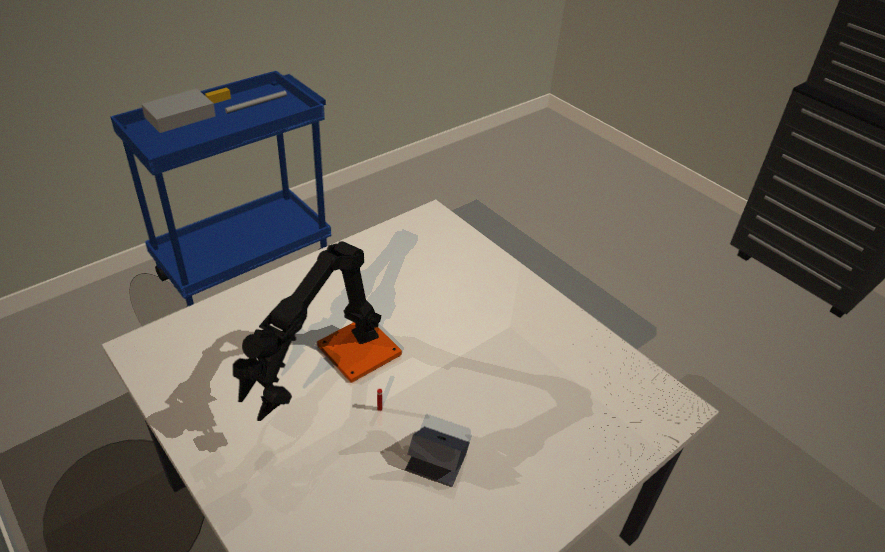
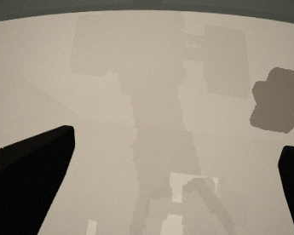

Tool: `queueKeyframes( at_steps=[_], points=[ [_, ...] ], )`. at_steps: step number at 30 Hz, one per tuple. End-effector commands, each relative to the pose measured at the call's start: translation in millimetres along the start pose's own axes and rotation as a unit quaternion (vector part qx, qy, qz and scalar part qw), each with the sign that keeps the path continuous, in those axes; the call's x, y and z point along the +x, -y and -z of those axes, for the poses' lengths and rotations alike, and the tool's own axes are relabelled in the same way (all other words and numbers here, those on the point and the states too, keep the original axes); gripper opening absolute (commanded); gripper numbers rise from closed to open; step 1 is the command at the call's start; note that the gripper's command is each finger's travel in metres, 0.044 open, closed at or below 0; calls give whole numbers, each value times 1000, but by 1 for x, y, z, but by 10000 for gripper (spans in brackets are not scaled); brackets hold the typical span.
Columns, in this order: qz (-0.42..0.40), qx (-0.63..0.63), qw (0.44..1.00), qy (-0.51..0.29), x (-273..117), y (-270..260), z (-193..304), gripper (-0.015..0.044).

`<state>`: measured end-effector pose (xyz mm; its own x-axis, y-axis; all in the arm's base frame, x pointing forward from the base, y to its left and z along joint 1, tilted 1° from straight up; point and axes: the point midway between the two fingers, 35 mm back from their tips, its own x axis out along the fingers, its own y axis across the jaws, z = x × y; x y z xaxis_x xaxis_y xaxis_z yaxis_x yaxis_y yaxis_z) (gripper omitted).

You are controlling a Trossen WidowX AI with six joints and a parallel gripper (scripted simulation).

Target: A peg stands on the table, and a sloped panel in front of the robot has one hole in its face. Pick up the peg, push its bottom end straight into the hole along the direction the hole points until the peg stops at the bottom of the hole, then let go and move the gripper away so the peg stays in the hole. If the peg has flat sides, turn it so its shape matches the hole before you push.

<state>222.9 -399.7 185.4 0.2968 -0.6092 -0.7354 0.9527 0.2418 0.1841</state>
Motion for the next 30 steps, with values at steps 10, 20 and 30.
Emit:
queueKeyframes(
  at_steps=[10, 20, 30],
  points=[
    [-30, -97, 991, -90, -16, -49, 67, 440],
    [-50, -172, 972, -151, -36, -77, 117, 440],
    [-64, -246, 945, -205, -60, -94, 164, 440]
  ],
)
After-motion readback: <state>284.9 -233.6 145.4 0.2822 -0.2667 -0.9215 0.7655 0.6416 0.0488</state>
